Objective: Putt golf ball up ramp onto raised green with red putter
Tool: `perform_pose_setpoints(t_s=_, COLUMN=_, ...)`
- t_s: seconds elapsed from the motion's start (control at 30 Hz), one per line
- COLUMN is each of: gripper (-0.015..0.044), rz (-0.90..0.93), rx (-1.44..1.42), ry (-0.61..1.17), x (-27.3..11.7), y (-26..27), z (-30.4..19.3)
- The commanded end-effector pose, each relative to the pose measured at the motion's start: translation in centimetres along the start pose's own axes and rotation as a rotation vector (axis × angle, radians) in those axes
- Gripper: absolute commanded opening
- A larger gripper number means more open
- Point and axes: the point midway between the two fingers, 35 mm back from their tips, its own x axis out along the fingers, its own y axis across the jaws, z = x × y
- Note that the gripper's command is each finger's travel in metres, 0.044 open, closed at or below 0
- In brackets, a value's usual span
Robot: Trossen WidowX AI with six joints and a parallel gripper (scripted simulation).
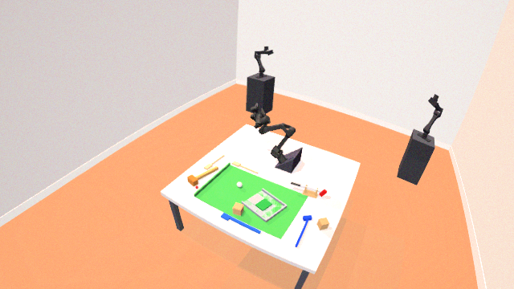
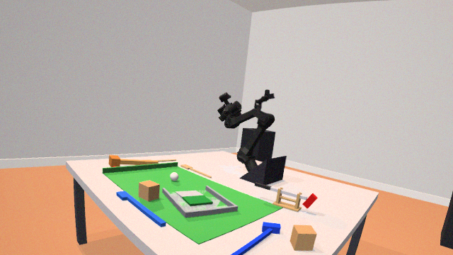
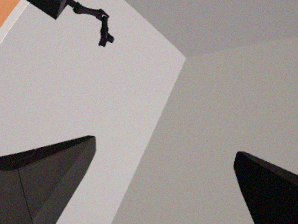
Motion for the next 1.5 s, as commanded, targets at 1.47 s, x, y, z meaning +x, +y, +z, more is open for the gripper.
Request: perform_pose_setpoints(t_s=1.47, gripper=0.044, rz=0.259, rx=0.278, ry=-2.136, x=-47.0, y=-10.2, z=25.1)
